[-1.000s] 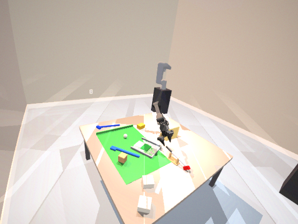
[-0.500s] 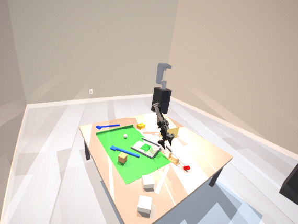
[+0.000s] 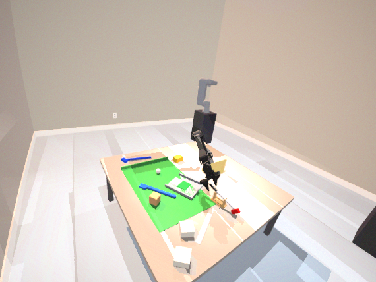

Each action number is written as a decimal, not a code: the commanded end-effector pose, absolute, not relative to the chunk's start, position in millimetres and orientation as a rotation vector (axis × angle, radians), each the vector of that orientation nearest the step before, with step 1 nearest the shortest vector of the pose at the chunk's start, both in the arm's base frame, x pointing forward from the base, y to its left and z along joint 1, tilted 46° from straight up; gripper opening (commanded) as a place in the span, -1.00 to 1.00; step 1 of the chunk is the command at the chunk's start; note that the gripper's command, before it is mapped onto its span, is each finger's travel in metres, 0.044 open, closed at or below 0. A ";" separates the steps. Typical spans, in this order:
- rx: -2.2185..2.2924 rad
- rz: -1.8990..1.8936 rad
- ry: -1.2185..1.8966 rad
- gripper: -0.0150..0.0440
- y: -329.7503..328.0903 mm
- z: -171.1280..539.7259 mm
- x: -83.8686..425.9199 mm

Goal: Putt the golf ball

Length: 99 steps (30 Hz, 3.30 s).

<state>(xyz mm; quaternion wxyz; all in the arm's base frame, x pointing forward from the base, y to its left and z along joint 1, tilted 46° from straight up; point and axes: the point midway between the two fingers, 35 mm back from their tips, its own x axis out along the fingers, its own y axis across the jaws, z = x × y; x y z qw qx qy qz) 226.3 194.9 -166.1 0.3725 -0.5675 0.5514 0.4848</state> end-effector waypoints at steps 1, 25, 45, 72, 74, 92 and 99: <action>-1.464 1.245 1.416 1.00 191.8 -172.7 225.4; -1.455 1.243 1.416 -0.34 191.5 -176.3 225.0; -1.452 1.246 1.415 -0.49 260.5 -110.1 224.5; -1.176 0.960 1.344 -0.49 177.5 -1.4 338.8; -1.161 0.930 1.331 -0.49 166.2 10.3 347.9; -1.054 0.631 1.230 -0.49 46.9 118.2 392.9; -1.035 0.514 1.194 -0.49 0.2 158.7 390.7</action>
